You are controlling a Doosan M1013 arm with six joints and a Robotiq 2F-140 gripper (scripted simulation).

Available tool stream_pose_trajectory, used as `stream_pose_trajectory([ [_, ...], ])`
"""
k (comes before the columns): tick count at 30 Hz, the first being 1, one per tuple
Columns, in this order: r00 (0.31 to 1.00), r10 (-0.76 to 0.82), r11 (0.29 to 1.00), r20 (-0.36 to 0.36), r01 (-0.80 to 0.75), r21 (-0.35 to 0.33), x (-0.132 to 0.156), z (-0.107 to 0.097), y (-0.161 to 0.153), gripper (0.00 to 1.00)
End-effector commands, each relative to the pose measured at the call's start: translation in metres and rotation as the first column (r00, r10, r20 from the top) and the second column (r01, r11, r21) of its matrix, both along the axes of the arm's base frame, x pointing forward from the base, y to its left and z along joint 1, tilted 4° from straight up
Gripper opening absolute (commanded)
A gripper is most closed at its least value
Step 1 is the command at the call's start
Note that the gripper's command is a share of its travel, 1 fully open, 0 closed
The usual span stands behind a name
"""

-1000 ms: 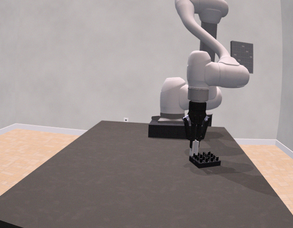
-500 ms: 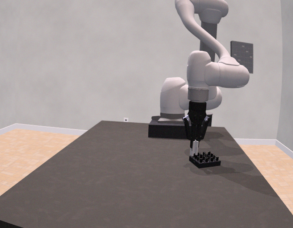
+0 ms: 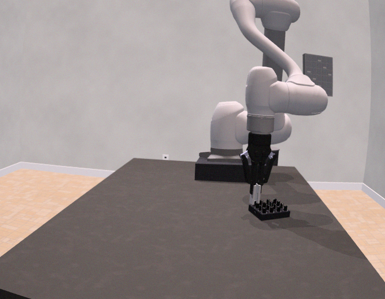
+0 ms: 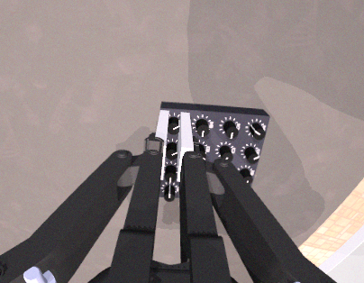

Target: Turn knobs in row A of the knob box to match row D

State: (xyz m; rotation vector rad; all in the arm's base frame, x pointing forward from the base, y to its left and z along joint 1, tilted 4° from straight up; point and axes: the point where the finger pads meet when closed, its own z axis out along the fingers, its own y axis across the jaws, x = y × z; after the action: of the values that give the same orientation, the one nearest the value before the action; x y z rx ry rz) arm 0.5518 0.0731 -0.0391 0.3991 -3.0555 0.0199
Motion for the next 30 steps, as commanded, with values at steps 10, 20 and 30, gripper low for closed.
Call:
stream_pose_trajectory([
  [10,1.0,0.005,1.0,0.0,-0.005,0.0,0.0,0.0001,0.0,0.05],
  [20,0.999,0.05,0.999,-0.001,-0.05,0.003,0.0,0.0001,0.0,0.05],
  [30,0.991,0.132,0.991,-0.002,-0.132,0.008,0.0,0.0001,0.0,0.05],
])
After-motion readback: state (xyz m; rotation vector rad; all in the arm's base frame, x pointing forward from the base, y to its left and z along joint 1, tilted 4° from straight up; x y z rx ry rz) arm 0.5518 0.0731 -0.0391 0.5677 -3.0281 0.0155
